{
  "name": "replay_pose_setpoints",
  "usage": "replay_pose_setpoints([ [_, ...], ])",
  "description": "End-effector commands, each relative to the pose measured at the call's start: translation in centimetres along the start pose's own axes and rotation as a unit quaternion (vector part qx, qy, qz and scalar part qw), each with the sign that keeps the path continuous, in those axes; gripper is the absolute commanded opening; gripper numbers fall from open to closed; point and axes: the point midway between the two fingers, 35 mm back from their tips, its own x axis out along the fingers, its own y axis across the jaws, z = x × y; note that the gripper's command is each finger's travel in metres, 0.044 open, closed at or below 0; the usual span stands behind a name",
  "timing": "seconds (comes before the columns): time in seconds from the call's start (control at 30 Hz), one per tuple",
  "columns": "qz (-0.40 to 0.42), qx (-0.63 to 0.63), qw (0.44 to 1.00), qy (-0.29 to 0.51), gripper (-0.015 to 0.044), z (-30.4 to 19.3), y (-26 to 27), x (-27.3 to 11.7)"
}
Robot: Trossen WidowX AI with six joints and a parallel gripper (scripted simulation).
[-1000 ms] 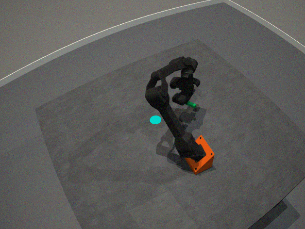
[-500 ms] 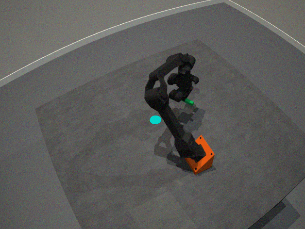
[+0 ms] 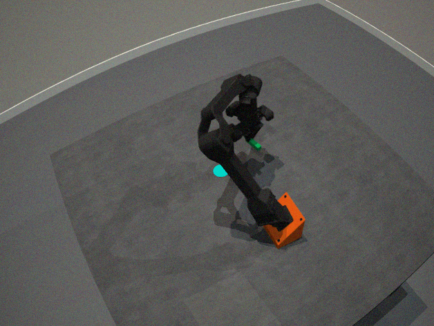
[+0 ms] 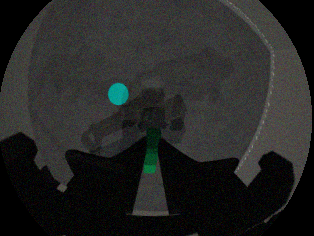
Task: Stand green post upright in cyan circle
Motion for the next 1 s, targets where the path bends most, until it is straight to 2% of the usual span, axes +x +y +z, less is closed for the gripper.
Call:
replay_pose_setpoints([
  [0.0, -0.003, 0.029, 1.0, -0.006, 0.0022, 0.9, 1.2, -0.5],
  [0.97, 0.006, 0.257, 0.966, -0.006, 0.0022, 4.9, 9.5, -1.4],
])
